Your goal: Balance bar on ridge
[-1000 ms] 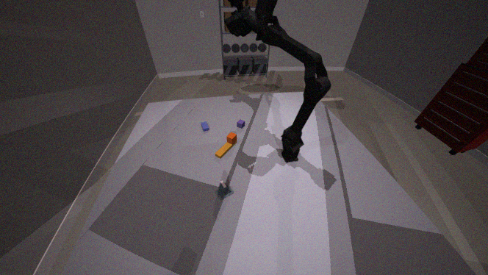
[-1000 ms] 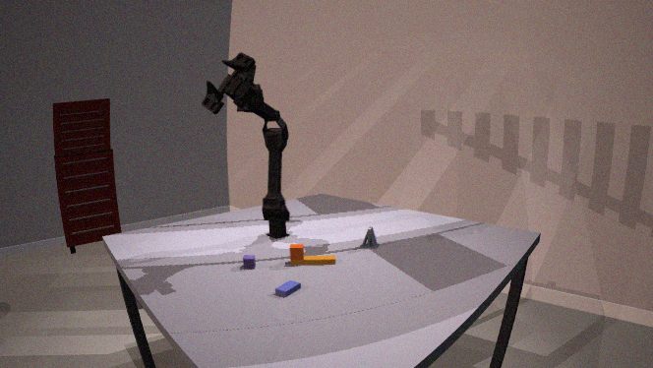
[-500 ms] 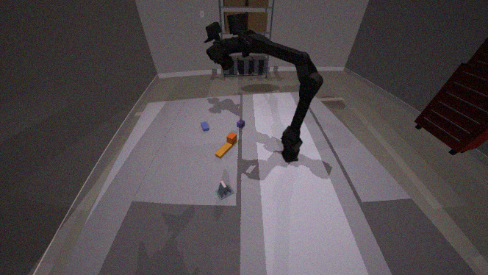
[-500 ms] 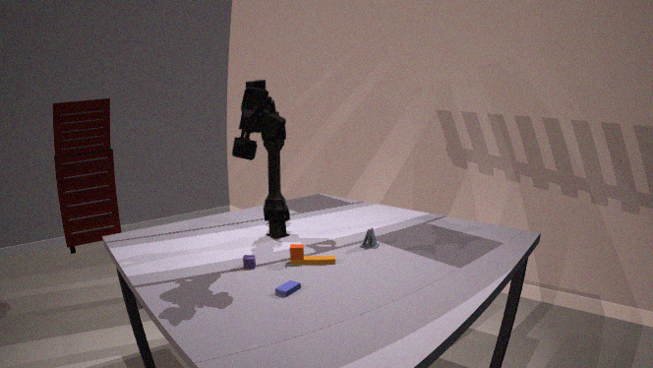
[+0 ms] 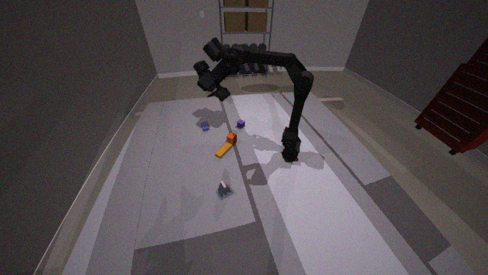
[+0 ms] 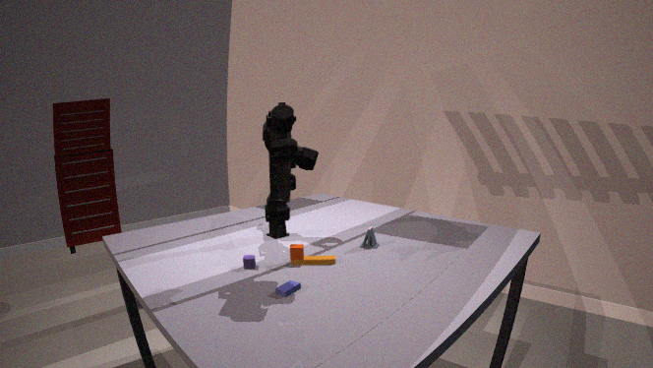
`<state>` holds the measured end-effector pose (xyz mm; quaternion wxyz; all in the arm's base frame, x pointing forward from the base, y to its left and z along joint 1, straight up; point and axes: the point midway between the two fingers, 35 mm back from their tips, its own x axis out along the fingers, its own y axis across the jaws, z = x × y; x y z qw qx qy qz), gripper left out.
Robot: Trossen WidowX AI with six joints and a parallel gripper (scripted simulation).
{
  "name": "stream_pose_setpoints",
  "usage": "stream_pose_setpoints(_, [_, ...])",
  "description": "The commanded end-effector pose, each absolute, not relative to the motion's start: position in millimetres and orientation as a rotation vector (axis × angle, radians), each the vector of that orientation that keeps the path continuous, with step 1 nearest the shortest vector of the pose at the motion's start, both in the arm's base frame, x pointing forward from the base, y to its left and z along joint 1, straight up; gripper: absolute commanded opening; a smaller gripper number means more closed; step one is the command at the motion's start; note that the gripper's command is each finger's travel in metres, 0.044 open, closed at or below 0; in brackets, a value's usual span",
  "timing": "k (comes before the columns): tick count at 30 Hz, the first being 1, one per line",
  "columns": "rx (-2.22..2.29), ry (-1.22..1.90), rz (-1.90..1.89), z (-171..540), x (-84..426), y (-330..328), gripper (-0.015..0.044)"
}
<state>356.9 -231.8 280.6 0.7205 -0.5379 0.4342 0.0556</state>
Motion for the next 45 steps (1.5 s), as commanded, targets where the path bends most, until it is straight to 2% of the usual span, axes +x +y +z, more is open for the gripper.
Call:
stream_pose_setpoints(1, [-1.074,1.041,0.241,243.8,356.0,-205.7,0.0315])
stream_pose_setpoints(18, [-0.661,1.446,0.626,158.0,305.4,-90.2,0.0315])
stream_pose_setpoints(27, [-0.657,1.451,0.629,154.1,305.2,-89.4,0.0315])
stream_pose_setpoints(39, [-0.657,1.451,0.629,78.5,307.3,-90.0,0.0315])
stream_pose_setpoints(45, [-0.657,1.451,0.629,73.9,306.7,-89.8,0.0315])
